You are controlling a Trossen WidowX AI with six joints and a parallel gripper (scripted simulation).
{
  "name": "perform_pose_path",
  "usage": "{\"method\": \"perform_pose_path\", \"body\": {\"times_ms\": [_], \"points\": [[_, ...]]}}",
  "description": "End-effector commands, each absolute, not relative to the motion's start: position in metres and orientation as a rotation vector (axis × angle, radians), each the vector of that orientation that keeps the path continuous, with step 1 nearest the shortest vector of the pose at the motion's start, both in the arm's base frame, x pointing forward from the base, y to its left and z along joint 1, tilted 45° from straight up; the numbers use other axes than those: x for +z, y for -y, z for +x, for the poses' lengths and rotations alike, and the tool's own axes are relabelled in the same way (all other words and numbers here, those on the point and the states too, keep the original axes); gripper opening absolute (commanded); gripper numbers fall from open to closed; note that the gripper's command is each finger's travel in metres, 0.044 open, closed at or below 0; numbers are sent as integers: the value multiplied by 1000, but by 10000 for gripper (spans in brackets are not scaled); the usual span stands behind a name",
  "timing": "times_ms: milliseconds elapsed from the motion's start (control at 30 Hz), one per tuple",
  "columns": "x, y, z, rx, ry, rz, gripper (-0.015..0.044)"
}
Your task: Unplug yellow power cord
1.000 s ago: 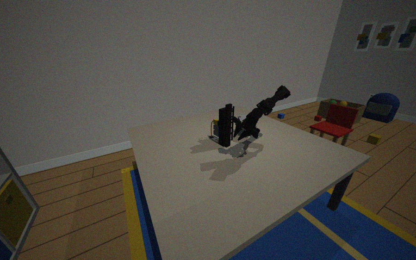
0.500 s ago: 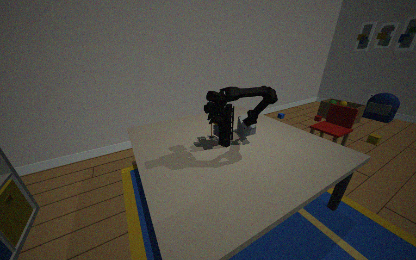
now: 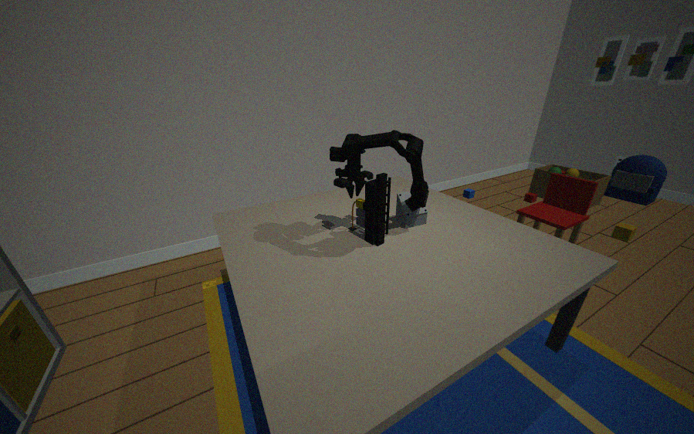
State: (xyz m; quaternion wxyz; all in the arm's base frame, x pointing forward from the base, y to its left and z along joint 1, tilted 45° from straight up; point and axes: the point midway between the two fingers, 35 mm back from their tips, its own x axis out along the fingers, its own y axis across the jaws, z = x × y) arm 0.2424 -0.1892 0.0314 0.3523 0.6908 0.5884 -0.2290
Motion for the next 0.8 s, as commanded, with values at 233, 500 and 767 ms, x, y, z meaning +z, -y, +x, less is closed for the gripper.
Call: {"method": "perform_pose_path", "body": {"times_ms": [233, 500, 767], "points": [[36, 186, 244, -601, -1527, 1825, 160], [45, 176, 243, -601, -1527, 1826, 160], [53, 167, 243, -600, -1528, 1826, 160]]}}
